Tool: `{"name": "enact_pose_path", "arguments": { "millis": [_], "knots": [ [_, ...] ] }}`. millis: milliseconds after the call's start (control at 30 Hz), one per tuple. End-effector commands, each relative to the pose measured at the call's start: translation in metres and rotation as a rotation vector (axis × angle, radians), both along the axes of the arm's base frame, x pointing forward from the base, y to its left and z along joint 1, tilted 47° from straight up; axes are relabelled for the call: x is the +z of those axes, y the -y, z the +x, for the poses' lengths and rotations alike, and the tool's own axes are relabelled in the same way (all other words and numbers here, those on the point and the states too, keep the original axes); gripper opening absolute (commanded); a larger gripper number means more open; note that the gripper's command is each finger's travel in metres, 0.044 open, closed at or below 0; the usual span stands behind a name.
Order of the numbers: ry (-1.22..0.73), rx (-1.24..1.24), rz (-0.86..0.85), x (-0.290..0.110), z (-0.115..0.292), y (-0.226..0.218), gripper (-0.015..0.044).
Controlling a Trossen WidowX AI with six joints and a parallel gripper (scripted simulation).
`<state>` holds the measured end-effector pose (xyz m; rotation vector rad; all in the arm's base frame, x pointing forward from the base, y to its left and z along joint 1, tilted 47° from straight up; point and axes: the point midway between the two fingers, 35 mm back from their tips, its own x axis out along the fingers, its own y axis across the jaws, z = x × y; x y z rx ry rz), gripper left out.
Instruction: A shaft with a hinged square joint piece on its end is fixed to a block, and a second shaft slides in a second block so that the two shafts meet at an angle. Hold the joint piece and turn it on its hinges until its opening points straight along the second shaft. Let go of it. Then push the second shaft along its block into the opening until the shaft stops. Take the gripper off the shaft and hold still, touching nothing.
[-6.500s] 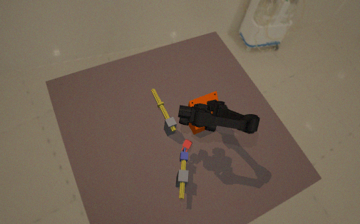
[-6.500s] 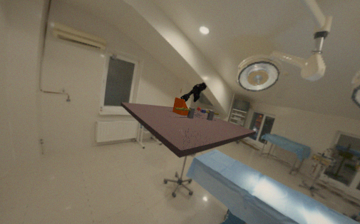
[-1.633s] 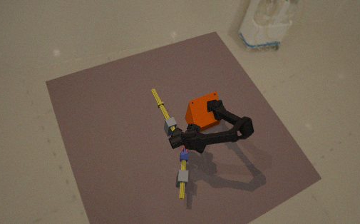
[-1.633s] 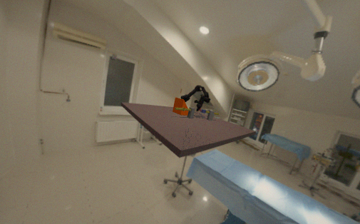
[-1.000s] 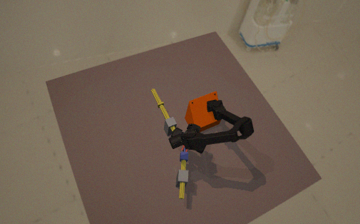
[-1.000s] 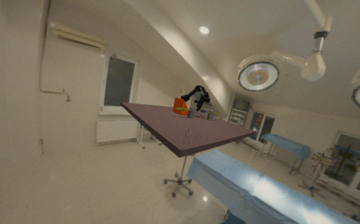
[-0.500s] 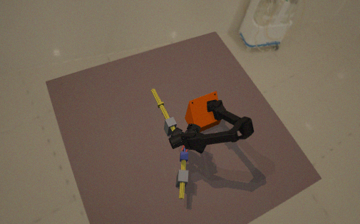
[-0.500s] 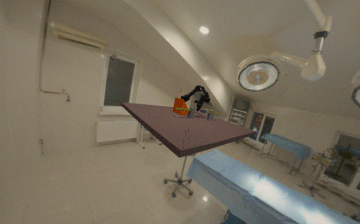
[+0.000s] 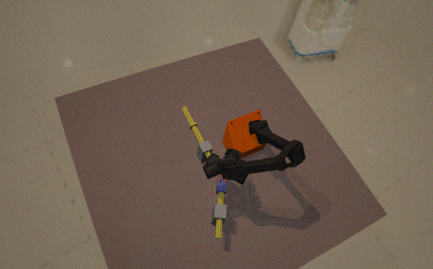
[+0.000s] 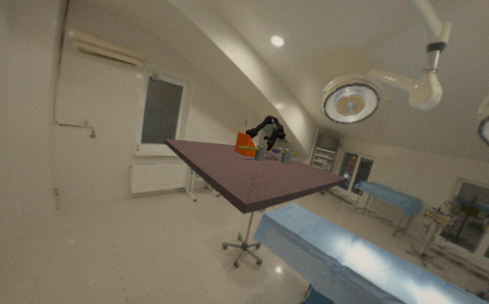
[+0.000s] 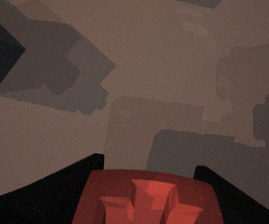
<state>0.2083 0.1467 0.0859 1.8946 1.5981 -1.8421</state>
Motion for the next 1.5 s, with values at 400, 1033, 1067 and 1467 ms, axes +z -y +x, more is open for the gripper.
{"name": "enact_pose_path", "arguments": {
  "millis": [400,1033,1067,1467],
  "knots": [
    [0.149,0.062,0.072,-0.007,0.004,0.001,0.0000],
    [0.416,0.204,0.235,-0.020,0.015,0.001,0.0000],
    [0.429,0.212,0.244,-0.020,0.016,0.001,0.0000],
    [0.578,0.314,0.366,-0.026,0.024,-0.001,0.0000]
  ]
}}
